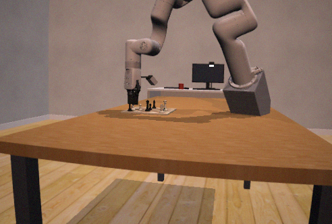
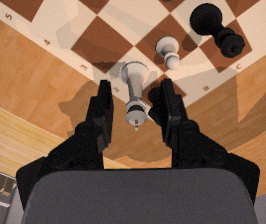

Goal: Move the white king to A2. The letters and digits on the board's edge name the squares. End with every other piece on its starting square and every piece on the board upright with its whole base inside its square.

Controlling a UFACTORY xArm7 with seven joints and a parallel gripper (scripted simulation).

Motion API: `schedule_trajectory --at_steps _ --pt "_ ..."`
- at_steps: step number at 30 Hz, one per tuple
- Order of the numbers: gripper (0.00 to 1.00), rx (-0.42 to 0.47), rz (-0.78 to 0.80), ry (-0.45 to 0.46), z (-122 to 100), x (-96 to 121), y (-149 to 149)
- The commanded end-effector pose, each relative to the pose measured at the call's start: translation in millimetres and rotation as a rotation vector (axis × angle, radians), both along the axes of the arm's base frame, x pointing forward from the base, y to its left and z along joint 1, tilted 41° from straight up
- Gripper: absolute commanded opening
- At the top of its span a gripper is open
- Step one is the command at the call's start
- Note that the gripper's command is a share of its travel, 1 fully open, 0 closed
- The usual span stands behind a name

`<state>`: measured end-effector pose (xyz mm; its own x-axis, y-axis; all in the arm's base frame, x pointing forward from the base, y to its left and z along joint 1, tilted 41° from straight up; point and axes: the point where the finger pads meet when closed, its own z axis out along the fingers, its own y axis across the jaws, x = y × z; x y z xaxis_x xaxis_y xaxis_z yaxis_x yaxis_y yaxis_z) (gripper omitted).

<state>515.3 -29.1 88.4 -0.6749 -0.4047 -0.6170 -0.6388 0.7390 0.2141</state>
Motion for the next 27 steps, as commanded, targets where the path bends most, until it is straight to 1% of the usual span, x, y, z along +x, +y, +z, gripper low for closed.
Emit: schedule_trajectory --at_steps 1,4,6,19,21,27 --pt "0.42 -0.001 -0.003 -0.002 6 -2 -5" --pt "0.42 -0.001 -0.003 -0.002 14 -5 -11" --pt "0.42 -0.001 -0.003 -0.002 14 -5 -11" --pt "0.42 -0.001 -0.003 -0.002 62 -29 -45" --pt "0.42 -0.001 -0.003 -0.002 66 -31 -48" --pt "0.42 -0.001 -0.003 -0.002 68 -32 -50"
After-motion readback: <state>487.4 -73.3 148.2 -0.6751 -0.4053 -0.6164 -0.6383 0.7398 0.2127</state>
